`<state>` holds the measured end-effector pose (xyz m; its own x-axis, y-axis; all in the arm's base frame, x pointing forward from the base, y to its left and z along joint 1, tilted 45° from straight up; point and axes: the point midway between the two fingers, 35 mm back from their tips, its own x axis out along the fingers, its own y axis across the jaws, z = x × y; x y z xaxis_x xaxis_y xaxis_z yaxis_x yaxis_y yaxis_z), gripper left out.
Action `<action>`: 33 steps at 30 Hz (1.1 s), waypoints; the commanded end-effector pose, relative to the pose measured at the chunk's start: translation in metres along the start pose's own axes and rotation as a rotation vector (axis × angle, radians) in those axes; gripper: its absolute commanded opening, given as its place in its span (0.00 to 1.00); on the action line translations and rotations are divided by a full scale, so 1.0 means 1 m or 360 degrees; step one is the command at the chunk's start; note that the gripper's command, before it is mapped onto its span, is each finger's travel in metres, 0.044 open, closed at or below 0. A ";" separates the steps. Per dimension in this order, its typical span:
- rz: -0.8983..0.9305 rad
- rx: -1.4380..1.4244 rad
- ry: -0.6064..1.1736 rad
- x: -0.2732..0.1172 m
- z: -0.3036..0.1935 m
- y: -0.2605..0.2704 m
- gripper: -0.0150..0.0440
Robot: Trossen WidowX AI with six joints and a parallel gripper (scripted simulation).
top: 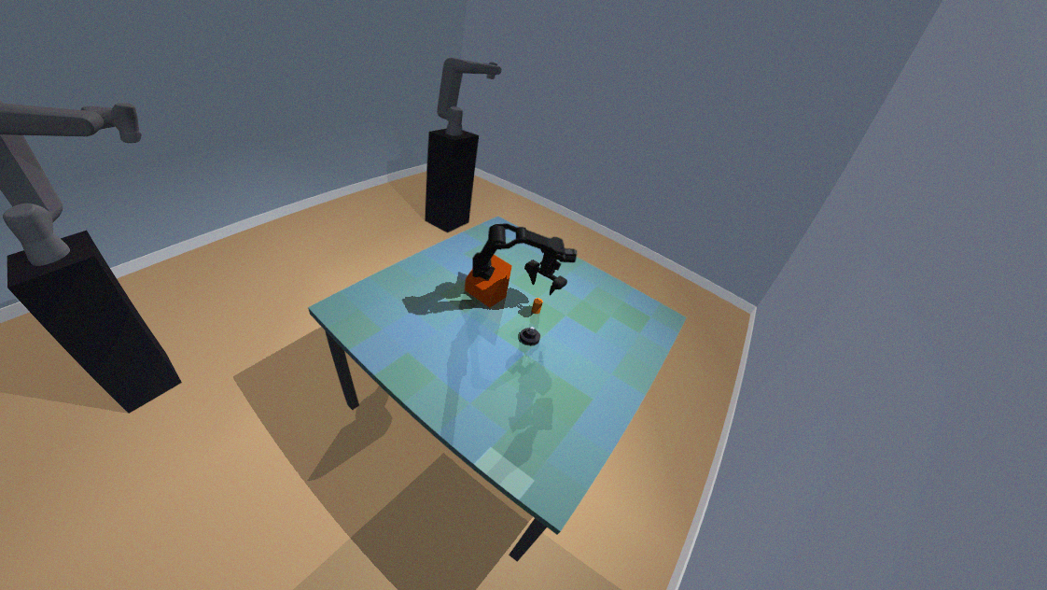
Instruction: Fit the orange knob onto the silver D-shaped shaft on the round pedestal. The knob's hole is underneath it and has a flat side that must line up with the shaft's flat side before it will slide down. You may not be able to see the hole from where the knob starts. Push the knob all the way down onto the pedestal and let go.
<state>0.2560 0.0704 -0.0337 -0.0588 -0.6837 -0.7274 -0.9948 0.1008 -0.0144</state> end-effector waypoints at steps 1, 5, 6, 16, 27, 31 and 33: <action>-0.0009 0.0243 0.0012 0.000 -0.001 -0.001 1.00; -0.0009 0.0269 0.0012 0.000 -0.001 -0.001 1.00; -0.0009 0.0269 0.0012 0.000 -0.001 -0.001 1.00; -0.0011 0.0395 0.0014 0.035 -0.001 -0.001 1.00; -0.0011 0.0395 0.0015 0.053 -0.003 0.000 1.00; -0.0011 0.0394 0.0014 0.059 -0.003 -0.001 1.00; -0.0012 0.0394 0.0014 0.062 -0.003 -0.001 1.00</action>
<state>0.2548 0.0323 -0.0723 -0.0489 -0.6854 -0.7265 -0.9425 0.2724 -0.1936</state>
